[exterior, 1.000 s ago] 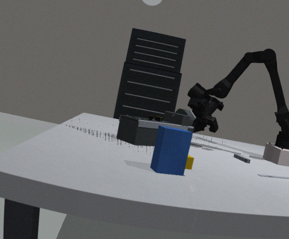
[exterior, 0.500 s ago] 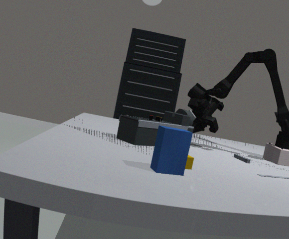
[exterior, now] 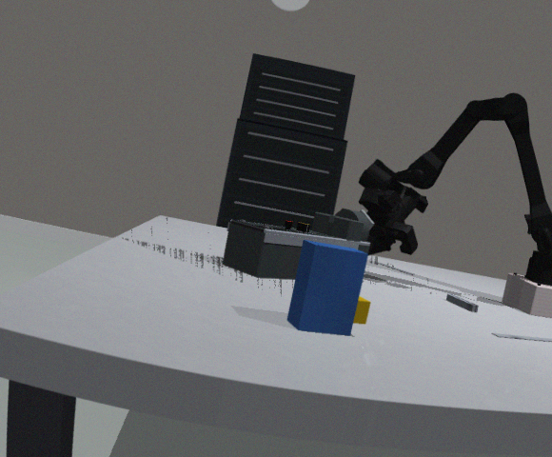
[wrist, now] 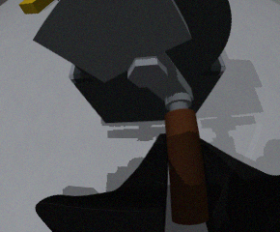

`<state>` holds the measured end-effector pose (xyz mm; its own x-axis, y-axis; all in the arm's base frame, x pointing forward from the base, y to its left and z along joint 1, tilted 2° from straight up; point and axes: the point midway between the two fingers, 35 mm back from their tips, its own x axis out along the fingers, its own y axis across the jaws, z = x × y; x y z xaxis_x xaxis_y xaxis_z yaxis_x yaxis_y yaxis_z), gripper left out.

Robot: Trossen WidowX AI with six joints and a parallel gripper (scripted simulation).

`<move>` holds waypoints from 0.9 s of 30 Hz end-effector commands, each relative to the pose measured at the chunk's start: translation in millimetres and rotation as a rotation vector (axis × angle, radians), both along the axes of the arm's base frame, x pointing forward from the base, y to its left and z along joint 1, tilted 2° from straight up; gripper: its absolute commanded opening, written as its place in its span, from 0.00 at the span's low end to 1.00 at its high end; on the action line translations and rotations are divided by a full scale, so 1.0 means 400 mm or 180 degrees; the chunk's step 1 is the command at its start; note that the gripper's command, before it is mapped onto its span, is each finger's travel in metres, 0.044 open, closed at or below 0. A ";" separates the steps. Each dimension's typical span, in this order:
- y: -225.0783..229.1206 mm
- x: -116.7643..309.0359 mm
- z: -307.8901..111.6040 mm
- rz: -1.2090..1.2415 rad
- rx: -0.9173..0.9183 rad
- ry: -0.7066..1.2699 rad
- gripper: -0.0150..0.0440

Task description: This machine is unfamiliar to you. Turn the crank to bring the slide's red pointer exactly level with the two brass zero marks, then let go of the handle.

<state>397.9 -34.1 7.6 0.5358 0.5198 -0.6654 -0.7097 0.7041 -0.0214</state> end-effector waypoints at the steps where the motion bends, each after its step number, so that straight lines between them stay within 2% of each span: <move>1: 0.015 -0.013 -0.013 0.0023 0.0026 0.0072 0.25; 27: 0.021 -0.019 -0.015 0.0023 0.0026 0.0072 0.25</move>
